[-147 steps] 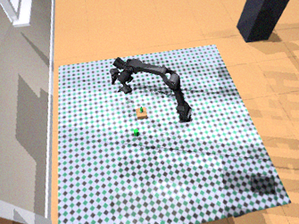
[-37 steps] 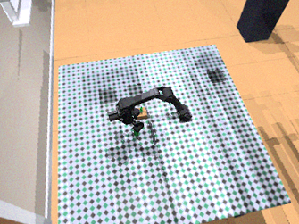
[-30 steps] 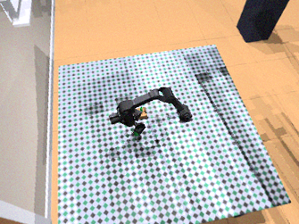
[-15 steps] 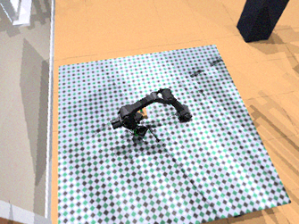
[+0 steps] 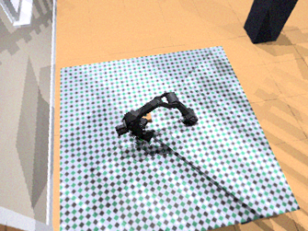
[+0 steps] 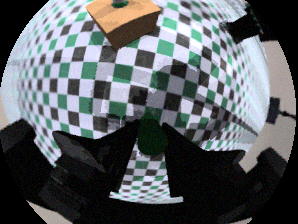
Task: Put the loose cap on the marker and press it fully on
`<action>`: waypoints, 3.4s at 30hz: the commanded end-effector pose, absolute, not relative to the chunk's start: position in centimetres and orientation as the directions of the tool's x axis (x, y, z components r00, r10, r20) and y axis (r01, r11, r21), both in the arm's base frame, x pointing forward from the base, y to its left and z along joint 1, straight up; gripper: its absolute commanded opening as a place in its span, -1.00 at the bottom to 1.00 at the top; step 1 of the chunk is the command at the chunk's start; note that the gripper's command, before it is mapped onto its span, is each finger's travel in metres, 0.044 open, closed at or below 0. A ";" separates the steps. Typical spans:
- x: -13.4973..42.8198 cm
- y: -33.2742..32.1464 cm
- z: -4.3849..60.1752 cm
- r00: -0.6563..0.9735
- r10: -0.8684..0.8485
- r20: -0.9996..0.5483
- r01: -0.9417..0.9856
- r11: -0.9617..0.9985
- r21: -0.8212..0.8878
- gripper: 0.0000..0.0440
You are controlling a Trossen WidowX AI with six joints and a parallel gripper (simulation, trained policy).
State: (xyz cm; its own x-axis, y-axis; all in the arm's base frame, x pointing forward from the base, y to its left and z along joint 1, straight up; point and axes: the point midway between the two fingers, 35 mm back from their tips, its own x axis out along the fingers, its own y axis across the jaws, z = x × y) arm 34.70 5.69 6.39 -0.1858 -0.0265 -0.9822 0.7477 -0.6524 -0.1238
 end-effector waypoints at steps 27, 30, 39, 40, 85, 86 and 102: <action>33.2 -0.5 16.0 -0.082 -0.003 -0.997 0.702 -0.710 -0.056 -0.71; 32.5 -1.6 16.6 -0.088 0.000 -0.996 0.687 -0.724 -0.061 -0.73; 30.4 -5.1 17.8 -0.100 0.010 -0.995 0.633 -0.770 -0.072 -0.83; 30.2 -5.5 17.9 -0.100 0.011 -0.995 0.627 -0.776 -0.072 -0.84; 28.0 -9.0 11.4 -0.146 0.075 -0.987 0.550 -0.823 -0.143 -1.00; 28.0 -9.0 11.2 -0.146 0.075 -0.986 0.552 -0.821 -0.144 -1.00; 27.5 -9.2 9.1 -0.161 0.069 -0.985 0.579 -0.801 -0.150 -0.83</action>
State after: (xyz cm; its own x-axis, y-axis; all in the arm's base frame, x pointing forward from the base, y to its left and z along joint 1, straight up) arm 28.42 -9.19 10.63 -0.0996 0.0597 -0.9932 0.5789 -0.8084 -0.1066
